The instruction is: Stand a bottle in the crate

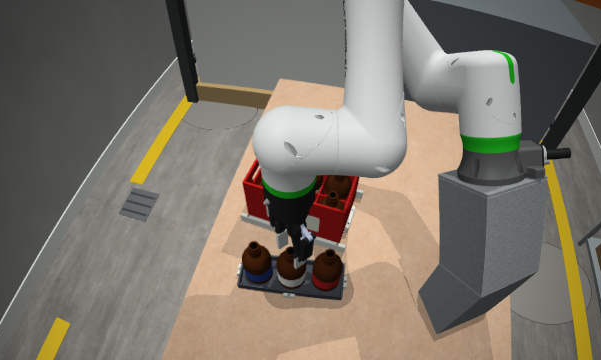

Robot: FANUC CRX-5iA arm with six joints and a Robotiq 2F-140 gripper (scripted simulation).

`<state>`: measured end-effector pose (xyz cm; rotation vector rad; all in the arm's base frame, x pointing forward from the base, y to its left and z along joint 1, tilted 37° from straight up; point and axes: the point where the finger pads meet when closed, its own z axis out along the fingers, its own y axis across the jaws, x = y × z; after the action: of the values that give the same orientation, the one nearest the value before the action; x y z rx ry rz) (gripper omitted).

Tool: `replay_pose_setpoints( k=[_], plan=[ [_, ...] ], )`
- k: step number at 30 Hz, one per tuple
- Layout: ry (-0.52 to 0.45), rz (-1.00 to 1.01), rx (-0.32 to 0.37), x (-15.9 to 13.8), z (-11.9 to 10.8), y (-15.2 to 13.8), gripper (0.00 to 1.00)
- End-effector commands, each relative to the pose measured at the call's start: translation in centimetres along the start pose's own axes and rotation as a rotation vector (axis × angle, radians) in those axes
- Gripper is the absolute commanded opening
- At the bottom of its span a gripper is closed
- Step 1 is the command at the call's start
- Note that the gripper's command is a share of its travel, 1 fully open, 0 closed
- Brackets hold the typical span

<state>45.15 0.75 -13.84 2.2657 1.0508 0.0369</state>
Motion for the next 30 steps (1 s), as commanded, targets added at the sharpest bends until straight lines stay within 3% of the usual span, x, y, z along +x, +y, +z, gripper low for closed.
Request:
replay_pose_setpoints(
  k=[1,28,29,30],
  plan=[
    [0.0,0.0,0.0,0.02,-0.01,-0.01,0.38],
    [0.0,0.0,0.0,0.02,-0.01,-0.01,0.38],
    [0.0,0.0,0.0,0.02,-0.01,-0.01,0.0],
    [0.0,0.0,0.0,0.02,-0.01,-0.01,0.0]
  ],
)
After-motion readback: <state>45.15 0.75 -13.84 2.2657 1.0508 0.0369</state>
